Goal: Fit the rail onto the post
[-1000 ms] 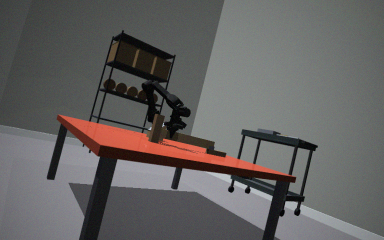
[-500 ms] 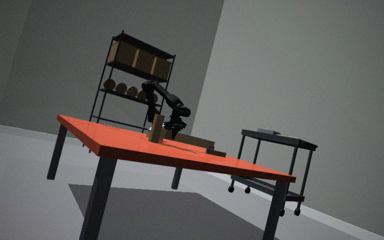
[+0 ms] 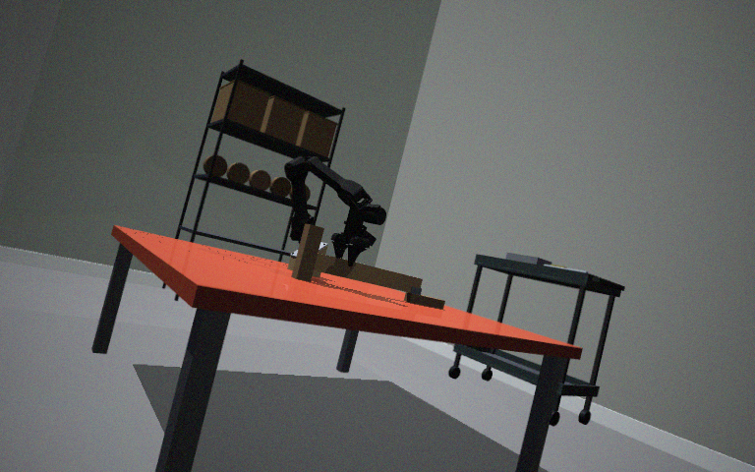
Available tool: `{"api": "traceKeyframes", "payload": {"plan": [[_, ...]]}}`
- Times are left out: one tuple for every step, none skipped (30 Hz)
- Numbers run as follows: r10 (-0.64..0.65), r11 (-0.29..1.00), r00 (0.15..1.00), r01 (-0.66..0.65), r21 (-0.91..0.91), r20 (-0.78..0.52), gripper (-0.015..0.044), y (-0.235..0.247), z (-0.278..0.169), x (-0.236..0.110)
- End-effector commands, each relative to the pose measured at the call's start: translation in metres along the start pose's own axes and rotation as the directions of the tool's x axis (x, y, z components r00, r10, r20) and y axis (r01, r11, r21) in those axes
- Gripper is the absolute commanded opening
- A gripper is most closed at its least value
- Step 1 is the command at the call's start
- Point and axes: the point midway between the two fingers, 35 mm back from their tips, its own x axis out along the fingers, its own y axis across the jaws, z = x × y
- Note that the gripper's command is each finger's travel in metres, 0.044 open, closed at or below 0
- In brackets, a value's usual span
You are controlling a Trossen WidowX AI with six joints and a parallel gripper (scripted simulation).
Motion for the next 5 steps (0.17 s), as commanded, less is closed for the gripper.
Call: {"api": "traceKeyframes", "payload": {"plan": [[0.002,1.000,1.000,-0.002,0.007,0.002,0.0440,-0.0006,0.0003,-0.0008],[0.002,1.000,1.000,-0.002,0.007,0.002,0.0440,-0.0006,0.0003,-0.0008],[0.002,1.000,1.000,-0.002,0.007,0.002,0.0440,-0.0006,0.0003,-0.0008],[0.002,1.000,1.000,-0.002,0.007,0.002,0.0440,-0.0006,0.0003,-0.0008],[0.002,1.000,1.000,-0.002,0.007,0.002,0.0440,-0.0006,0.0003,-0.0008]]}}
